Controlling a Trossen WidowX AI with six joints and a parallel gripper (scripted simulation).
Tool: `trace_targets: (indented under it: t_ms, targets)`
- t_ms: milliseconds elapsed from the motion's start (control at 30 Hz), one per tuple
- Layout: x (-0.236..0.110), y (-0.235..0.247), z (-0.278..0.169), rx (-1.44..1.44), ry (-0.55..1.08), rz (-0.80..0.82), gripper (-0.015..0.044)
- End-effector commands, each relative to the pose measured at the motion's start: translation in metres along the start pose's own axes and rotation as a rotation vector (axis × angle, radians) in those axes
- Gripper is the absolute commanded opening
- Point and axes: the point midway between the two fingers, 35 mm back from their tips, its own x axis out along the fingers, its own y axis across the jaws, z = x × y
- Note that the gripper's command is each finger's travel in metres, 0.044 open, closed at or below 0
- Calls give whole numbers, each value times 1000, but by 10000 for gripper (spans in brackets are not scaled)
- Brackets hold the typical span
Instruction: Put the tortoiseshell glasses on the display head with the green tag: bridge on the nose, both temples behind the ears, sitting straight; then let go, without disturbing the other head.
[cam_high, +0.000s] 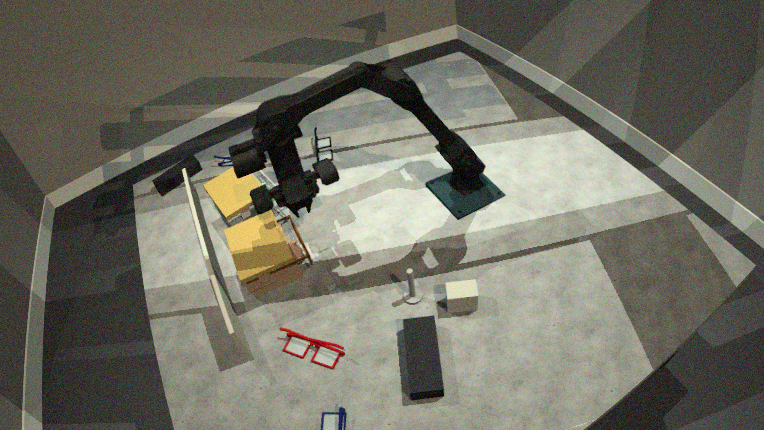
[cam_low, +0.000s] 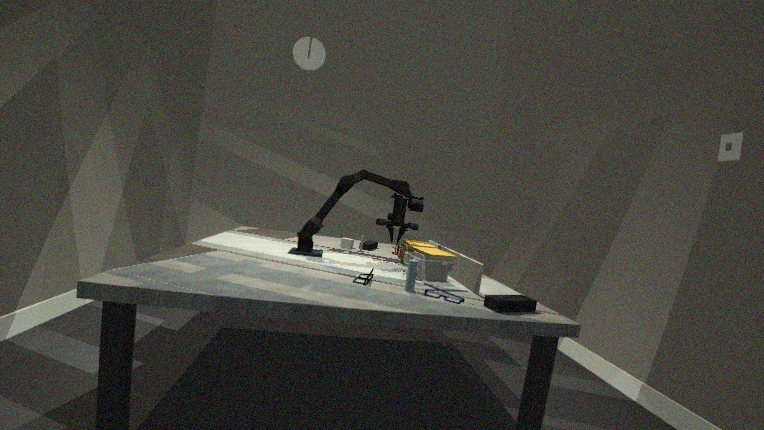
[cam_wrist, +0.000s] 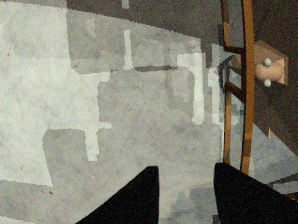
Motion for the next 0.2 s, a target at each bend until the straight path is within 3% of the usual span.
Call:
trace_targets:
  t_ms: [0,167]
  targets:
    - [-2,10,0,-4,3,-6,107]
    - [-11,28,-1,-4,3,-4,107]
